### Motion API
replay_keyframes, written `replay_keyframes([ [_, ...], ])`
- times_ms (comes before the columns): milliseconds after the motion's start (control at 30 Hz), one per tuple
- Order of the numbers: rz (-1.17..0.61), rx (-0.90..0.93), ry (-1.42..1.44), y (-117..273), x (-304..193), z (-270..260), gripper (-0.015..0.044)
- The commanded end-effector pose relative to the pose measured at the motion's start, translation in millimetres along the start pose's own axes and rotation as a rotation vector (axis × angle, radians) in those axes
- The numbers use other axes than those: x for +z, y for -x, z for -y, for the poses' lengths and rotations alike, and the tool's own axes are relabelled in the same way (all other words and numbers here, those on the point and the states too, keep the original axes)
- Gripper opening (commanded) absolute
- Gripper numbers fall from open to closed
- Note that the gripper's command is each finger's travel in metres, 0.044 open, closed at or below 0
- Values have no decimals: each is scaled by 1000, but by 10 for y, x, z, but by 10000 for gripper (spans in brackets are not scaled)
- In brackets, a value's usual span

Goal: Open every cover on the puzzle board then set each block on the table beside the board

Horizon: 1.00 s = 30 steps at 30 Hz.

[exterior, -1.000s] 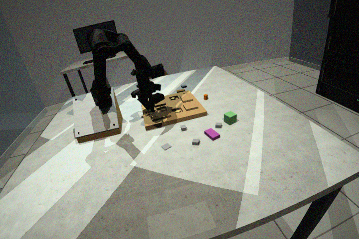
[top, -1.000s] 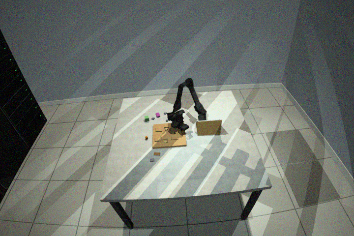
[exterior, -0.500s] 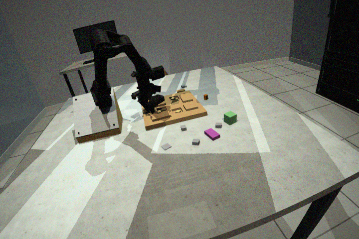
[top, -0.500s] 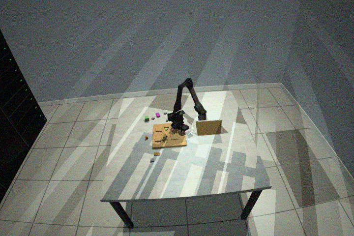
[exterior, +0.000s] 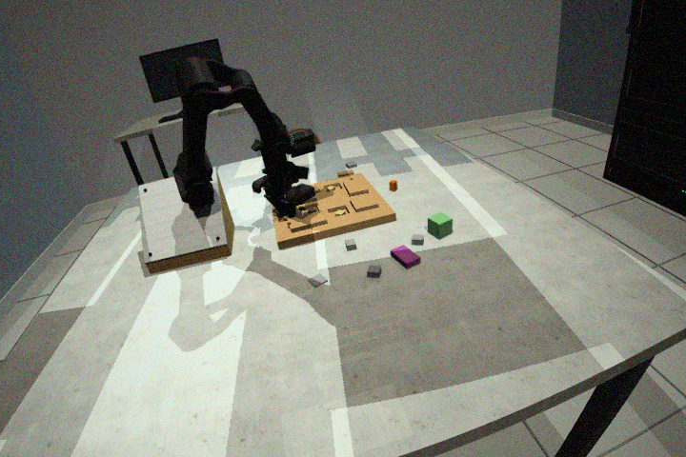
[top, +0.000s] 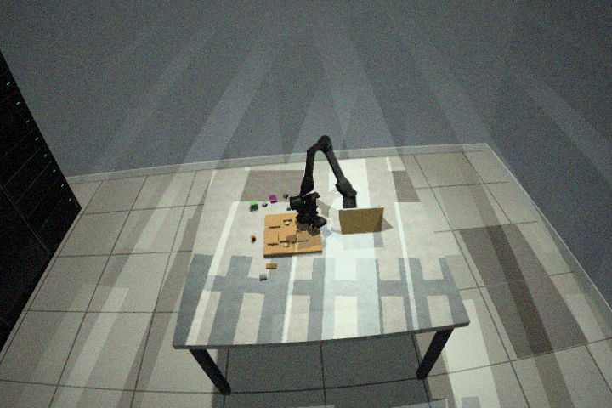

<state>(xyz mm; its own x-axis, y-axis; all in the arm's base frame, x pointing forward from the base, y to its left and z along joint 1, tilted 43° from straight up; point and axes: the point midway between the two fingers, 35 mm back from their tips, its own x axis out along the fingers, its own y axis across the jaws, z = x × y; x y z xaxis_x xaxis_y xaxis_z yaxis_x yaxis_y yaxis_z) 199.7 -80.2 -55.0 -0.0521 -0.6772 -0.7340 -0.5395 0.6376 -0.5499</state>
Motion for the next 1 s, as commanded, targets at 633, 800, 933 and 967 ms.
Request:
replay_keyframes([
  [633,0,2,1,117,13,0,80],
  [800,0,2,2,180,15,-2,80],
  [933,0,3,3,230,16,-3,80],
  [967,0,3,3,243,16,-3,80],
])
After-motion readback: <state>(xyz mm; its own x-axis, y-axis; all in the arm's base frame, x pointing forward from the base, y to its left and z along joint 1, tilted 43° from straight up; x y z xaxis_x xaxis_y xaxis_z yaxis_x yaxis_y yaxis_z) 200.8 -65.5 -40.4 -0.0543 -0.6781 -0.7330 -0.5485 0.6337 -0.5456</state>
